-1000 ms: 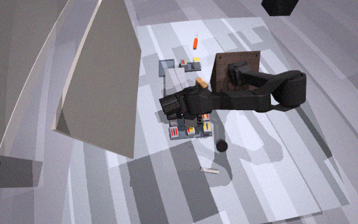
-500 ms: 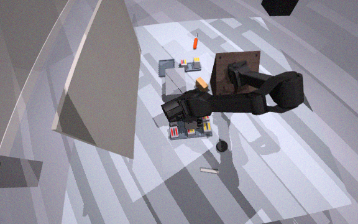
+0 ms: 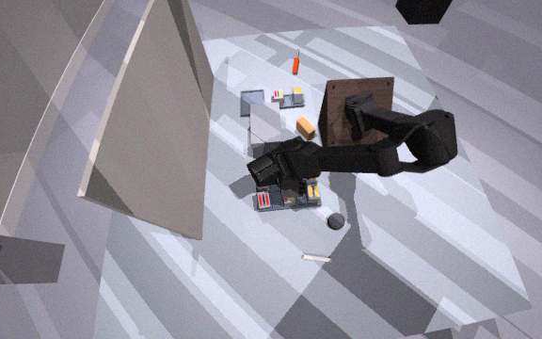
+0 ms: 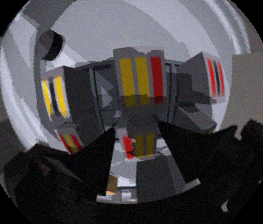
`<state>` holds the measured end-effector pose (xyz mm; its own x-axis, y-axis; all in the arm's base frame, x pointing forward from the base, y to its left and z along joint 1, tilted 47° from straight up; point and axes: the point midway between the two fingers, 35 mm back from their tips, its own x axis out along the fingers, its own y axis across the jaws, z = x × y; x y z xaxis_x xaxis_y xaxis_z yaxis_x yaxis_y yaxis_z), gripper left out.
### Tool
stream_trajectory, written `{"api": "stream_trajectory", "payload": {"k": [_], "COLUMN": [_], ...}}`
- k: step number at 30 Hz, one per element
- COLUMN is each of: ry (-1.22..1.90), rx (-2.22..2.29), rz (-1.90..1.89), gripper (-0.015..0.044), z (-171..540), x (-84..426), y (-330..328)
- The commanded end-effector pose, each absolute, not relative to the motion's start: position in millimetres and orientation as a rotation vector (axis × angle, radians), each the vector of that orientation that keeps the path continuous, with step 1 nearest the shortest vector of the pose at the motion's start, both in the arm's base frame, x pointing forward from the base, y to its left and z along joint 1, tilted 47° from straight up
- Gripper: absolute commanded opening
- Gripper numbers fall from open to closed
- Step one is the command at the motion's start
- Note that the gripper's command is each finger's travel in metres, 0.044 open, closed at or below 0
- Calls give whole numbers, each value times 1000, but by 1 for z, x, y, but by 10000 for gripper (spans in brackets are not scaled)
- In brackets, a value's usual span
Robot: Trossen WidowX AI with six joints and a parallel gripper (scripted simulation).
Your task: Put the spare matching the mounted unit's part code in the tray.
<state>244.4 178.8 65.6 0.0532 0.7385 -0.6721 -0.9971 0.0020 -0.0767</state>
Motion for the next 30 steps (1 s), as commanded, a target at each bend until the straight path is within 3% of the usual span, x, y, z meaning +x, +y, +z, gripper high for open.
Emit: {"api": "stream_trajectory", "payload": {"k": [1,14,19,26,30], "ry": [530,530,523,523,523], "rx": [-628,-628,-631,-631,-631], "rz": [1459,1459,1463,1463,1463], "gripper": [300,300,169,122,17], "z": [63,63,64,64,64], "x": [244,244,244,244,244], "y": [179,179,179,179,179]}}
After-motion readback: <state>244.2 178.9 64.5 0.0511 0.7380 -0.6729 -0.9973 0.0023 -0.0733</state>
